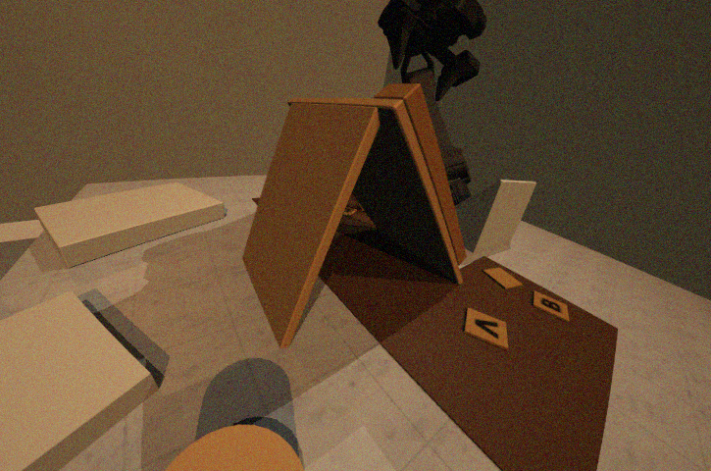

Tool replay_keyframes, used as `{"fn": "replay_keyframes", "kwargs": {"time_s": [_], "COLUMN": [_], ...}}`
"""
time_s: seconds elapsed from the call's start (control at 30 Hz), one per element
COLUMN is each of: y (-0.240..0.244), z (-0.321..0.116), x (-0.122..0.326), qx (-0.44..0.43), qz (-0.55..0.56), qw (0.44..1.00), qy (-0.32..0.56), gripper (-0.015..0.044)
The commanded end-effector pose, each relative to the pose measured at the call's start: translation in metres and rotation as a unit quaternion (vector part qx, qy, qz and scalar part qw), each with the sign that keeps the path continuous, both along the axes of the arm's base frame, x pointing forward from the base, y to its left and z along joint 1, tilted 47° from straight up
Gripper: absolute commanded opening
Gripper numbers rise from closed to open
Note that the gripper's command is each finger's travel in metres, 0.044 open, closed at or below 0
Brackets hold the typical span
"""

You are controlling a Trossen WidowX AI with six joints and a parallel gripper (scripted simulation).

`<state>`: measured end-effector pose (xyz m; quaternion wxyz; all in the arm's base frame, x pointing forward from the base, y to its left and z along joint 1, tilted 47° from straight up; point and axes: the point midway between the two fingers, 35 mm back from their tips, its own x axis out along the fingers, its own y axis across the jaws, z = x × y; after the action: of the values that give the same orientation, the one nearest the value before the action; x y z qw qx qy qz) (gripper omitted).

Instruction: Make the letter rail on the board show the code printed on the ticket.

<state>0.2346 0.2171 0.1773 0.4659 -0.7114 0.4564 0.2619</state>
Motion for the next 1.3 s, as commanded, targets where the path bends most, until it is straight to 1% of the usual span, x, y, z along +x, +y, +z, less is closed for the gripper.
{"fn": "replay_keyframes", "kwargs": {"time_s": [0.0,0.57,0.63,0.7,0.83,0.97,1.1,1.27], "y": [-0.001,-0.001,-0.009,-0.033,-0.092,-0.155,-0.219,-0.296], "z": [0.021,0.021,0.02,0.016,0.007,-0.002,-0.011,-0.023], "x": [-0.022,-0.022,-0.015,0.003,0.034,0.05,0.051,0.032], "qx": [-0.04,-0.04,-0.038,-0.035,-0.031,-0.032,-0.038,-0.053], "qz": [0.151,0.151,0.133,0.084,-0.024,-0.132,-0.239,-0.368], "qw": [0.986,0.986,0.989,0.995,0.999,0.991,0.969,0.926], "qy": [0.05,0.05,0.046,0.034,0.008,-0.018,-0.044,-0.075], "gripper": [0.044,0.044,0.0387,0.034,0.034,0.034,0.034,0.034]}}
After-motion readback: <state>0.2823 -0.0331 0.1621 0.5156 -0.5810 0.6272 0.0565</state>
